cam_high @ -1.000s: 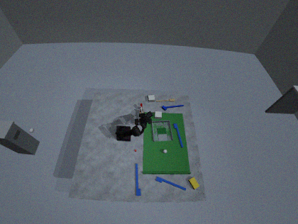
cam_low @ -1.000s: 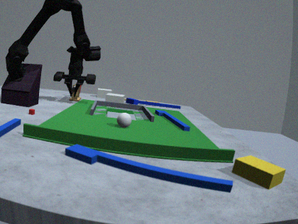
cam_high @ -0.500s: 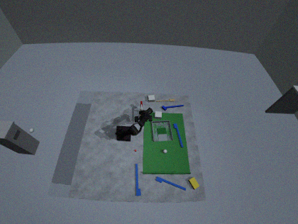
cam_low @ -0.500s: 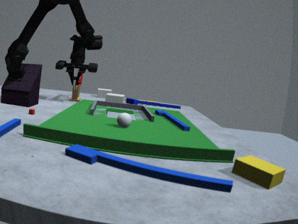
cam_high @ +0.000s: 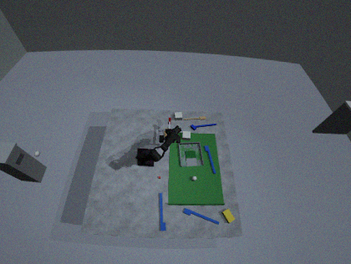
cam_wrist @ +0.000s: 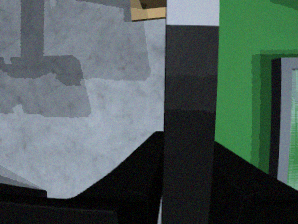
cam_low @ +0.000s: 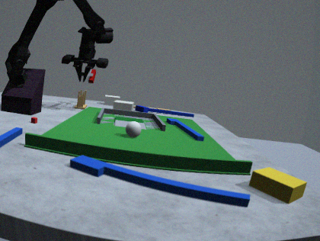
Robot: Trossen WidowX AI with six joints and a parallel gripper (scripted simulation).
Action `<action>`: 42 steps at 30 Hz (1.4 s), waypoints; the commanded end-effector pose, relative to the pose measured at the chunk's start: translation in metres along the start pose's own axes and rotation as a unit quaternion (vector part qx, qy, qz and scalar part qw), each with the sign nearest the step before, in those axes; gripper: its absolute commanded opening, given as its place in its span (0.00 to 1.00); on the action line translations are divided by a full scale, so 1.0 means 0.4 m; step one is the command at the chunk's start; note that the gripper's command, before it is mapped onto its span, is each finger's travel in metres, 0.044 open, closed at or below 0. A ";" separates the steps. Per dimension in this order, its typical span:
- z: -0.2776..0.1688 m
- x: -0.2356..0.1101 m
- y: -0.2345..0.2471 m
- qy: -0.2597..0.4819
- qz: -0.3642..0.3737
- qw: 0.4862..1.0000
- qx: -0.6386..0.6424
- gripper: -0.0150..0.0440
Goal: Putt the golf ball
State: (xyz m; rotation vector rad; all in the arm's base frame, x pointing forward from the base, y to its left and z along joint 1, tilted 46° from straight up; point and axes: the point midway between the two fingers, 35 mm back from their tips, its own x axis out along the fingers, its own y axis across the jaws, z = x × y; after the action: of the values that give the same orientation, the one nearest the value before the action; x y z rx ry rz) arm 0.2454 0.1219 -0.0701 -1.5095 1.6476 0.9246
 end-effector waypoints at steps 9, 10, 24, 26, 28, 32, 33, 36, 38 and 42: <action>-0.200 -0.106 -0.127 -0.007 -0.031 0.979 0.202 0.25; -0.220 -0.114 -0.135 -0.006 -0.034 0.975 0.218 0.25; -0.527 -0.206 -0.179 0.022 -0.070 0.897 0.436 0.25; -0.572 -0.218 -0.175 0.027 -0.075 0.882 0.465 0.25; -0.617 -0.230 -0.168 0.033 -0.079 0.865 0.494 0.25; -0.706 -0.254 -0.147 0.046 -0.089 0.830 0.549 0.25; -0.728 -0.260 -0.140 0.050 -0.091 0.820 0.563 0.25; -0.793 -0.278 -0.115 0.061 -0.098 0.790 0.602 0.25; -0.835 -0.290 -0.095 0.068 -0.103 0.769 0.627 0.25; -0.911 -0.313 -0.051 0.084 -0.113 0.727 0.672 0.25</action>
State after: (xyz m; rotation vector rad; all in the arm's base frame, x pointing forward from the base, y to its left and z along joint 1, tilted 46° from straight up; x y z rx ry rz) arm 0.2755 -0.1203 0.1953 -0.7127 1.5649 -0.4861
